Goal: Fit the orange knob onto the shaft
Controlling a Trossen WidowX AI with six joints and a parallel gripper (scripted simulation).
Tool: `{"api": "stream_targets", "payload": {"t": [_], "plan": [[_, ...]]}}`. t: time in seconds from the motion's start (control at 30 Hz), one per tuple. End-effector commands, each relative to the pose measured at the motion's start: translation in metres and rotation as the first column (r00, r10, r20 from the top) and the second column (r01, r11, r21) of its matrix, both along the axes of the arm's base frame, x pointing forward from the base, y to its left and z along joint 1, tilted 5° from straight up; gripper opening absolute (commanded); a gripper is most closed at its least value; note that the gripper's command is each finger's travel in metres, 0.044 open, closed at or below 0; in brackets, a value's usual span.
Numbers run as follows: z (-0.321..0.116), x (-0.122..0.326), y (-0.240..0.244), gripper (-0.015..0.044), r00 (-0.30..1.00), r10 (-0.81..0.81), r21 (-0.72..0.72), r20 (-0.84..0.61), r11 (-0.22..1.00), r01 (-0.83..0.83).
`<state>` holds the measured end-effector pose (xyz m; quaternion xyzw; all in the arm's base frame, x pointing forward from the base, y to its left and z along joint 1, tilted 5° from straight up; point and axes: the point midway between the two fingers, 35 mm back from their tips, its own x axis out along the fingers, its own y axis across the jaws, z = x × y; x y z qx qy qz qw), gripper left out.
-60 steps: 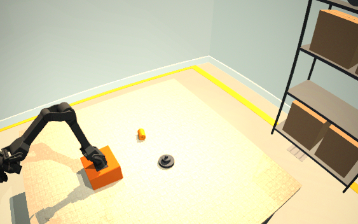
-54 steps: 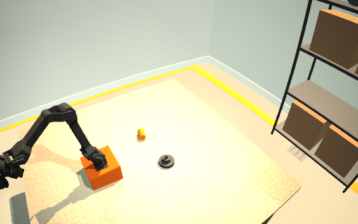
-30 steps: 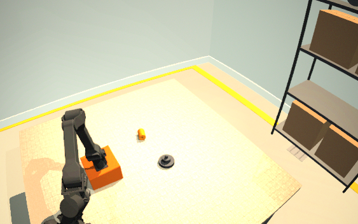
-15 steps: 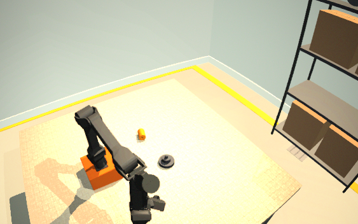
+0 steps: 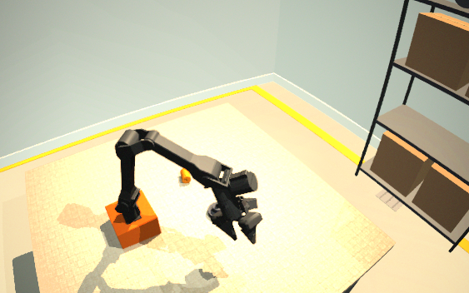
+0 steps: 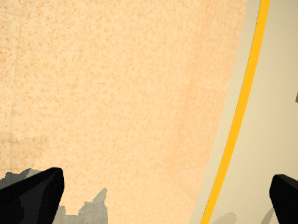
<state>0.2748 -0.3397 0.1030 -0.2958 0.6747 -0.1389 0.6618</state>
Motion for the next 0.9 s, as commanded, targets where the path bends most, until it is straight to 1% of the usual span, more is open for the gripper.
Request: {"api": "stream_targets", "payload": {"t": [0.0,0.2,0.3,0.37,0.43,0.63,0.87], "plan": [[-0.011,0.048,0.055,0.044,0.989,0.147,0.067,0.008,0.987,-0.147],[-0.027,0.098,0.151,0.044,0.921,0.389,0.163,-0.007,0.909,-0.382],[-0.035,0.111,0.191,0.044,0.887,0.462,0.212,-0.001,0.867,-0.451],[-0.042,0.118,0.235,0.044,0.847,0.531,0.265,0.001,0.817,-0.512],[-0.048,0.12,0.268,0.044,0.814,0.581,0.305,0.001,0.775,-0.553],[-0.065,0.109,0.379,0.044,0.69,0.724,0.44,0.0,0.62,-0.65],[-0.082,0.063,0.496,0.044,0.523,0.852,0.592,-0.014,0.429,-0.683]]}}
